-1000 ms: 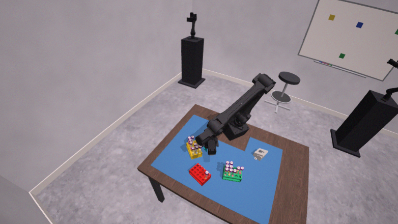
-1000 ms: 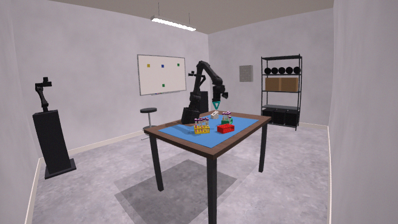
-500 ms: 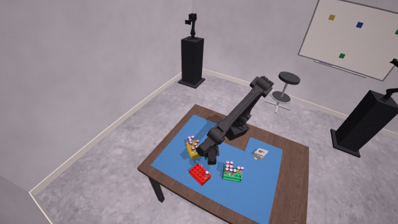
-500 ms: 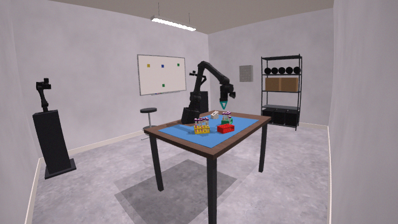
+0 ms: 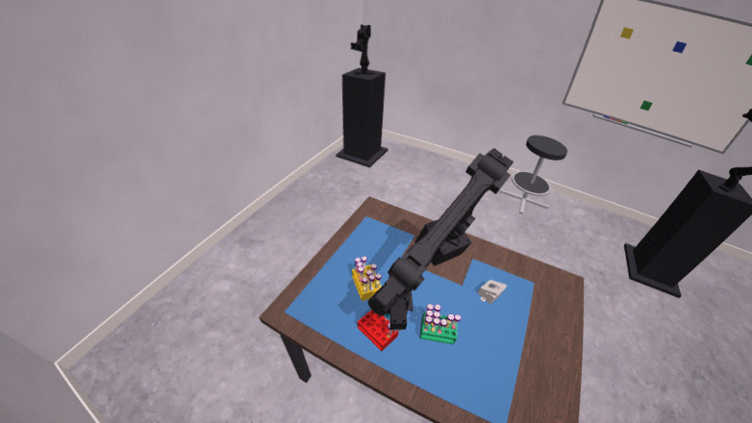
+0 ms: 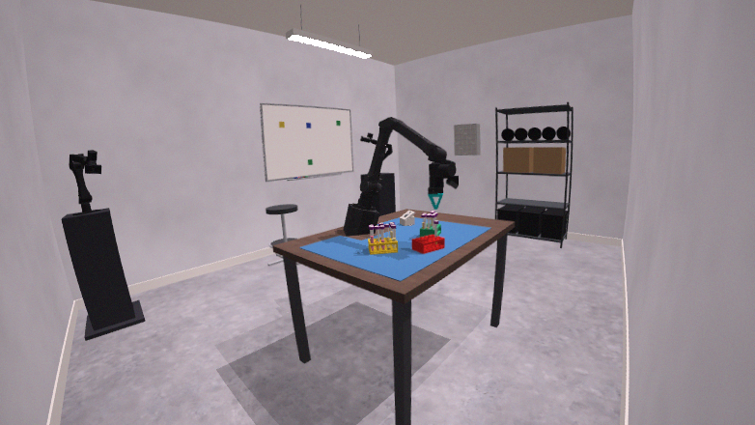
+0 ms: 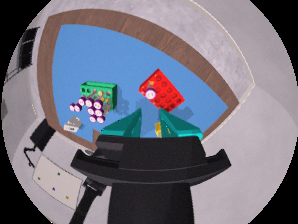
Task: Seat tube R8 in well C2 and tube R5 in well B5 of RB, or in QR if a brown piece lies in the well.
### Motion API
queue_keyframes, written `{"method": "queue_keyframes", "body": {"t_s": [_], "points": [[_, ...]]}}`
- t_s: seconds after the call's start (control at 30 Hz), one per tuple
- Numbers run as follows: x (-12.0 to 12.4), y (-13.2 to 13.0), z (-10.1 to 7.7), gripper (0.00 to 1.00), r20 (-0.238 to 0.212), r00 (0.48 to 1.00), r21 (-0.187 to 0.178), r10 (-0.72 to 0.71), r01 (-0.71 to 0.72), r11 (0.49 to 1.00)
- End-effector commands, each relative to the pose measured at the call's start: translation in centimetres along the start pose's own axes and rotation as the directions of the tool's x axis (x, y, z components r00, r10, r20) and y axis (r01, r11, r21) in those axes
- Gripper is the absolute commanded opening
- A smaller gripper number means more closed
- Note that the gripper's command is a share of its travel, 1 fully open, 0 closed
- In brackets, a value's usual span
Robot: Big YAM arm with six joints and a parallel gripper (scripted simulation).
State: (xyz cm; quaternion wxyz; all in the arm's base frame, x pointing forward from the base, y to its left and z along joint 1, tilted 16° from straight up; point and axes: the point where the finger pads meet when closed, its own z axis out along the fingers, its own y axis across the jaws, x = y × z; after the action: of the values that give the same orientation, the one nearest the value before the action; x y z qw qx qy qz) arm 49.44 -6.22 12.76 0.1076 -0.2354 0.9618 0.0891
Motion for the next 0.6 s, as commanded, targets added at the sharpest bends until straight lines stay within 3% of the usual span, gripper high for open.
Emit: {"method": "queue_keyframes", "body": {"t_s": [0.0,0.1,0.33,0.43,0.57], "points": [[0.4,-0.7,0.3,0.3,-0.004,0.999,0.0,0.034,-0.034,0.999],[-1.0,-1.4,-2.1,0.3,0.037,0.999,0.033,0.025,-0.026,0.999],[-0.8,-0.5,-2.6,0.3,0.04,0.999,0.033,0.014,-0.015,0.999],[0.1,-0.3,0.3,0.3,0.006,1.0,0.006,0.02,-0.02,1.0],[-0.1,0.1,1.3,0.3,0.003,1.0,0.002,0.01,-0.01,1.0]]}}
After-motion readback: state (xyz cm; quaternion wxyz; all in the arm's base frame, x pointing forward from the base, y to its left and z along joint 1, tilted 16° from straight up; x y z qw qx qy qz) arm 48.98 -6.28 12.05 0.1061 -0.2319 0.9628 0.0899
